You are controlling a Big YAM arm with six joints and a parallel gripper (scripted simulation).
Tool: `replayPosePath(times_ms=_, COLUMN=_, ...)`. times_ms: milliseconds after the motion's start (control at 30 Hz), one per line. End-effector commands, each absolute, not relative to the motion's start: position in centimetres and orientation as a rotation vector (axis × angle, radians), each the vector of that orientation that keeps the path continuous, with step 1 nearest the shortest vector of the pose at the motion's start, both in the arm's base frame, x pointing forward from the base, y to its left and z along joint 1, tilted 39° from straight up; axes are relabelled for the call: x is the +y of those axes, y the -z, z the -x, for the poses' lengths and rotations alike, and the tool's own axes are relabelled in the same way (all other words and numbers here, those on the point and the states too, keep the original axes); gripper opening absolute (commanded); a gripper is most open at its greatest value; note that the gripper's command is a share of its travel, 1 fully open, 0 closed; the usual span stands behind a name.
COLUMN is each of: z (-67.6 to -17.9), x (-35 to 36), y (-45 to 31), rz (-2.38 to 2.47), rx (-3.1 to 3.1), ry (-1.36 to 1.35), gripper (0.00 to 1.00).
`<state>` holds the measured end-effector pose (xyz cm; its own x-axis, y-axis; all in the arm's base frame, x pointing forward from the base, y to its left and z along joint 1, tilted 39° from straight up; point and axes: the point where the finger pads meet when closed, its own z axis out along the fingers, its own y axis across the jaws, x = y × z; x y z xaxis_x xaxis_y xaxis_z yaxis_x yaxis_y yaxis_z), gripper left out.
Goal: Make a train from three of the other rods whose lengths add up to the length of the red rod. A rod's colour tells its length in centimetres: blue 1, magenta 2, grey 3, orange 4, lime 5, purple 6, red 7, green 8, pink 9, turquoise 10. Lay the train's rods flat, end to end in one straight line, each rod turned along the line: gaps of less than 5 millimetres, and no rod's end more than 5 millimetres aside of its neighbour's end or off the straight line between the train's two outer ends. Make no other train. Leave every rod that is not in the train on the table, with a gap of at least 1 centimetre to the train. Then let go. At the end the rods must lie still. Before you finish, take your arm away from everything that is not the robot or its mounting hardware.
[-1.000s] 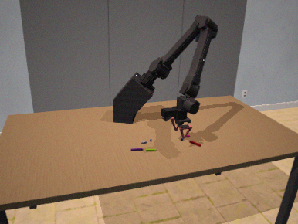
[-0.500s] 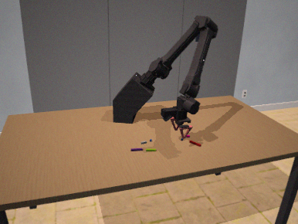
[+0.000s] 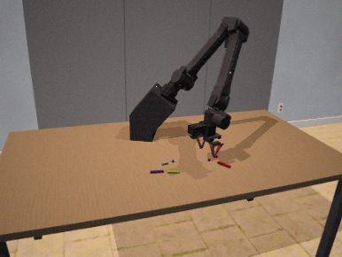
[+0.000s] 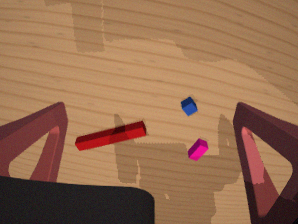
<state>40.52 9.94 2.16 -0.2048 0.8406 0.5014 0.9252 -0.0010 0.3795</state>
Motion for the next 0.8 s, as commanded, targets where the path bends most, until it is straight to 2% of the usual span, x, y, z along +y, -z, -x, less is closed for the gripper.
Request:
replayPosePath(times_ms=0, z=-40.5, x=10.5, y=-3.1, rz=1.818, rx=-2.223, ry=1.024, gripper=1.0)
replayPosePath(times_ms=767, z=-40.0, x=11.3, y=-3.6, rz=1.625, rx=-2.455, ry=1.071, gripper=1.0)
